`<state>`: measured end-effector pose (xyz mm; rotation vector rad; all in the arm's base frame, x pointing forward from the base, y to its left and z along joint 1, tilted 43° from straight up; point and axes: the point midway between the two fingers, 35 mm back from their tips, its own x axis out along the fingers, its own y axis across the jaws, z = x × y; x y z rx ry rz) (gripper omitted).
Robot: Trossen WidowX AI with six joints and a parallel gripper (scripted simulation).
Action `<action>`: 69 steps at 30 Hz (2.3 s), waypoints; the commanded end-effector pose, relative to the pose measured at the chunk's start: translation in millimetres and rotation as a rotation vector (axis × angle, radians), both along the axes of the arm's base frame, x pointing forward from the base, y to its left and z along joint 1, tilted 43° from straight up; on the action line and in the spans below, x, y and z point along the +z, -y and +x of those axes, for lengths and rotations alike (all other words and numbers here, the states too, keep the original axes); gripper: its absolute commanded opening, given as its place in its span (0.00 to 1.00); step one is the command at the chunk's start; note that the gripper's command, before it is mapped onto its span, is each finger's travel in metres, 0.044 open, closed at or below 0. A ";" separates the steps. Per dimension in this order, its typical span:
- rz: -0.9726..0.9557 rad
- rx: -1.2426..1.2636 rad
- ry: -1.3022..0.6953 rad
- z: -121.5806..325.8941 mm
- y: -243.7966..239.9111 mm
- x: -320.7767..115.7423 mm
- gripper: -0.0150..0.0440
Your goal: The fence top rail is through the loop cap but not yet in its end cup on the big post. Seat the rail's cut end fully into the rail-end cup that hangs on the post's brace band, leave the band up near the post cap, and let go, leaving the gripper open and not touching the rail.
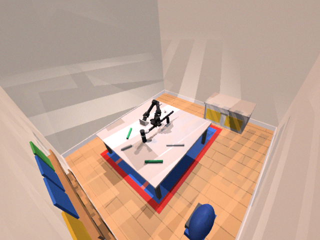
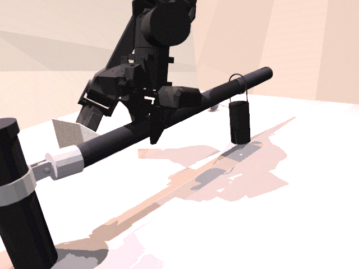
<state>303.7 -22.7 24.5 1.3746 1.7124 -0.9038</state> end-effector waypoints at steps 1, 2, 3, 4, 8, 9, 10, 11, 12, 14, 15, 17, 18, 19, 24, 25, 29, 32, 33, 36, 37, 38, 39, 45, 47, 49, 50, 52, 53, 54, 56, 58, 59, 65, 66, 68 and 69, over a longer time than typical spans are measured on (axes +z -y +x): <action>-0.010 -0.004 0.008 1.9 6.1 2.5 0.25; -0.010 -0.004 0.009 2.0 6.3 2.6 0.25; -0.010 -0.004 0.009 2.0 6.6 2.7 0.25; -0.010 -0.004 0.009 2.1 6.8 2.8 0.25; -0.010 -0.004 0.009 2.4 7.6 3.0 0.25; -0.010 -0.004 0.009 2.5 7.9 3.0 0.25; -0.010 -0.004 0.009 2.6 8.1 3.1 0.25; -0.010 -0.004 0.009 2.7 8.3 3.1 0.25; -0.010 -0.004 0.009 2.7 8.5 3.1 0.25; 0.001 0.003 -0.002 0.3 1.0 1.1 0.25; 0.001 0.003 -0.002 0.3 1.0 1.1 0.25; 0.001 0.003 -0.002 0.3 1.0 1.1 0.25; 0.001 0.003 -0.002 0.4 1.1 1.0 0.25; 0.001 0.003 -0.002 0.4 1.3 0.8 0.25; 0.001 0.003 -0.002 0.8 3.8 -0.8 0.25; 0.001 0.003 -0.002 0.8 4.5 -1.3 0.25; 0.000 0.003 -0.002 1.1 7.5 -2.3 0.25; 0.000 0.003 -0.002 1.6 9.9 -2.8 0.25; 0.000 0.003 -0.002 1.8 10.6 -2.9 0.25; 0.000 0.003 -0.002 2.4 13.0 -3.1 0.25; 0.000 0.003 -0.002 2.6 13.8 -3.2 0.25; 0.000 0.003 -0.002 2.7 14.6 -3.4 0.25; 0.000 0.003 -0.002 2.8 15.4 -3.6 0.25; -0.001 0.003 -0.002 3.7 20.0 -4.5 0.25; -0.001 0.003 -0.002 4.2 21.2 -5.3 0.25; -0.001 0.003 -0.002 4.7 22.3 -6.0 0.25; -0.001 0.003 -0.002 5.0 23.0 -6.3 0.25; -0.001 0.003 -0.002 5.4 24.1 -7.2 0.25; -0.001 0.003 -0.002 5.5 24.6 -7.8 0.25; -0.001 0.003 -0.002 5.6 25.0 -8.3 0.25; -0.001 0.003 -0.001 5.6 25.9 -9.4 0.25; -0.001 0.003 -0.001 5.7 26.9 -10.2 0.25; -0.001 0.003 -0.001 5.8 27.3 -10.7 0.25; -0.001 0.003 -0.001 6.7 29.5 -14.0 0.25; -0.001 0.003 -0.001 6.8 30.0 -14.4 0.25; -0.001 0.003 -0.001 6.8 30.9 -15.5 0.25; -0.001 0.003 -0.001 6.6 31.3 -16.1 0.25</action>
